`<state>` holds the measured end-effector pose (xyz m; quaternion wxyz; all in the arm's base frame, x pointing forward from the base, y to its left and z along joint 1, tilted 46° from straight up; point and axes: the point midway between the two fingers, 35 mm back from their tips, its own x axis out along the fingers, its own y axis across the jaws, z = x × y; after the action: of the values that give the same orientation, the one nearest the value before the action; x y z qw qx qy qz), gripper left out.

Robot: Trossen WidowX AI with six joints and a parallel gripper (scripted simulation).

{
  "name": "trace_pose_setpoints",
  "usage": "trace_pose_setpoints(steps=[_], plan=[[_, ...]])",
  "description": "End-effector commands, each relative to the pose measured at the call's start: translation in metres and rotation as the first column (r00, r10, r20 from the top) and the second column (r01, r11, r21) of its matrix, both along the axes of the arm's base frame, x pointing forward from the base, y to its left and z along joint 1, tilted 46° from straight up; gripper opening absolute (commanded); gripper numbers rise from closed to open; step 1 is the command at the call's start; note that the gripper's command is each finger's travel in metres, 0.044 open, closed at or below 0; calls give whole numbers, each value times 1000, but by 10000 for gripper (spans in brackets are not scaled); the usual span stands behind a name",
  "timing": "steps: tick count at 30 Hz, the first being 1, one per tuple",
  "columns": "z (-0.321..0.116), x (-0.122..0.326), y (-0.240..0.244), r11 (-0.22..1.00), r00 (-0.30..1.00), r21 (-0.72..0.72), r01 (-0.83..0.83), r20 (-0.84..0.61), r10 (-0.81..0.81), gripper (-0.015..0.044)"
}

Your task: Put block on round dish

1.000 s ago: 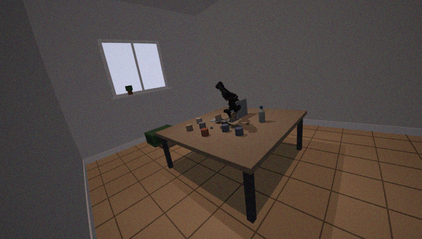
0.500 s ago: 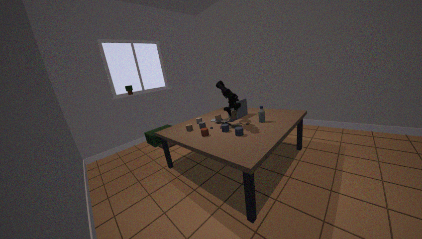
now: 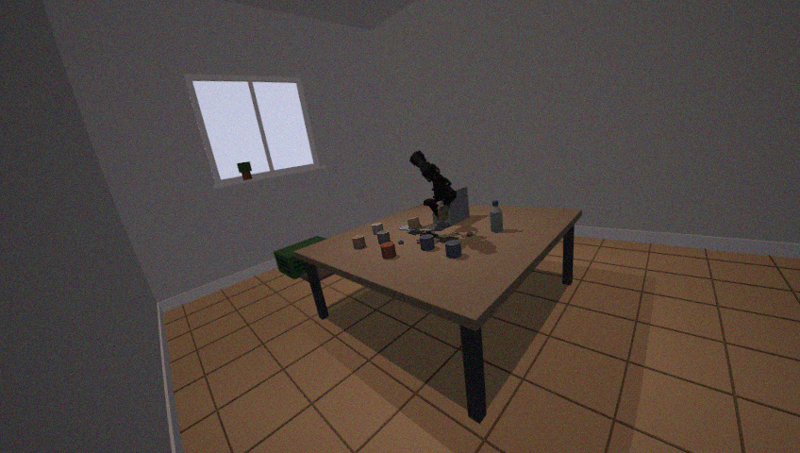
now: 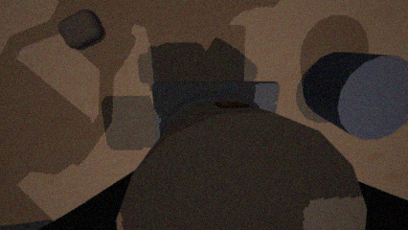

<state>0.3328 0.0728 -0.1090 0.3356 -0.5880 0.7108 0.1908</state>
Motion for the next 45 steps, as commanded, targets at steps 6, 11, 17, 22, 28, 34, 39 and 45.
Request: trace_pose_setpoints(steps=[6,11,17,22,28,34,39,45], plan=[[14,3,13,1000,1000,10,-2,18,2,0],[19,2,17,1000,1000,10,-2,18,2,0],[24,2,22,1000,1000,9,-2,18,2,0],[20,-1,18,1000,1000,-2,0,1,0,0],[20,-1,18,1000,1000,-2,0,1,0,0],[20,-1,18,1000,1000,-2,0,1,0,0],[20,-1,18,1000,1000,-2,0,1,0,0],[20,-1,18,1000,1000,-2,0,1,0,0]])
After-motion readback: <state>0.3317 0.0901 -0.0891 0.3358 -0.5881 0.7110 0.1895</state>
